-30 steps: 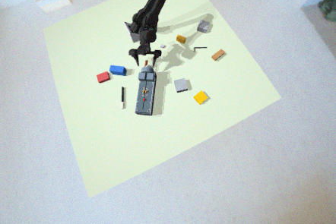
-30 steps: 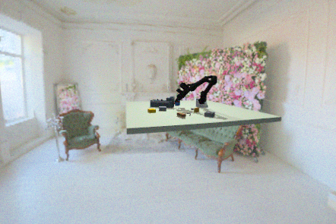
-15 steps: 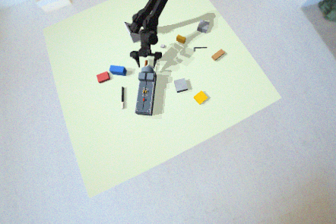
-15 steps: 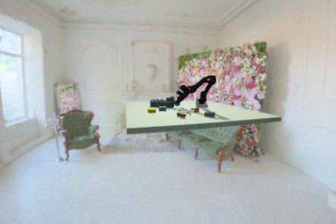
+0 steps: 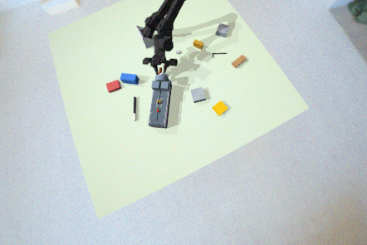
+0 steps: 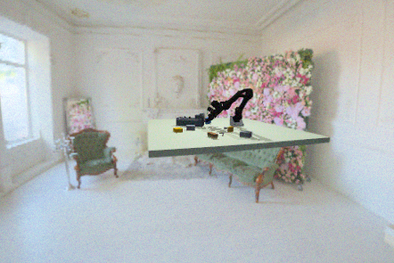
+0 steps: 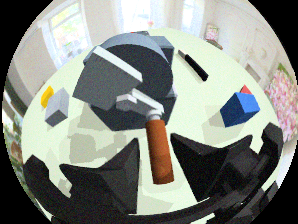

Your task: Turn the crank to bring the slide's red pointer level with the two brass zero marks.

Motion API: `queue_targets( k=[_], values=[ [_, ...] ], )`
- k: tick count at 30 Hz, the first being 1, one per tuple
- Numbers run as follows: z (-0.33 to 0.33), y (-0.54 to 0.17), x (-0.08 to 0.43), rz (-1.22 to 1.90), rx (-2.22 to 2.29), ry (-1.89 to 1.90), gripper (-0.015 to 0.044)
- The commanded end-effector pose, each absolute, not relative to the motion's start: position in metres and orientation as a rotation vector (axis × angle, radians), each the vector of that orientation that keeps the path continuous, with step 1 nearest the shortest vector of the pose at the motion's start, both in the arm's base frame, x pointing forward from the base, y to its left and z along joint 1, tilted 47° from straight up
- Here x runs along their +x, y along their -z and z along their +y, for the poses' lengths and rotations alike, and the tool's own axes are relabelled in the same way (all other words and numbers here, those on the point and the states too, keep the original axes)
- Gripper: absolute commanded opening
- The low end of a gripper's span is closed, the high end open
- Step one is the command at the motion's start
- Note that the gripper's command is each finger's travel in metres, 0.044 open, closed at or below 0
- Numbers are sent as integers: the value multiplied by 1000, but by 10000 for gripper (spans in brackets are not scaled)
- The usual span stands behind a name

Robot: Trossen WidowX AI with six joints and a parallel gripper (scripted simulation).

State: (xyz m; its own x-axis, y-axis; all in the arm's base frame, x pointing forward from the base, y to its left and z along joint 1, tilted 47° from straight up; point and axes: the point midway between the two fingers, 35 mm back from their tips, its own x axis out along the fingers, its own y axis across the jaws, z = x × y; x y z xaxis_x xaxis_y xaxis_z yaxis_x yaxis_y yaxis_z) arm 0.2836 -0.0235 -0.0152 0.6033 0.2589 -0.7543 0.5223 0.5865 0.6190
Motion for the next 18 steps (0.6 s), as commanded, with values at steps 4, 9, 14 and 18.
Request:
queue_targets(
  k=[4,9,14,18],
  values=[
    [-24,16,284,945,970,190,0],
    [-24,16,284,945,970,190,0],
    [-24,16,283,945,970,190,0],
    [-26,16,282,945,970,190,0]
  ],
)
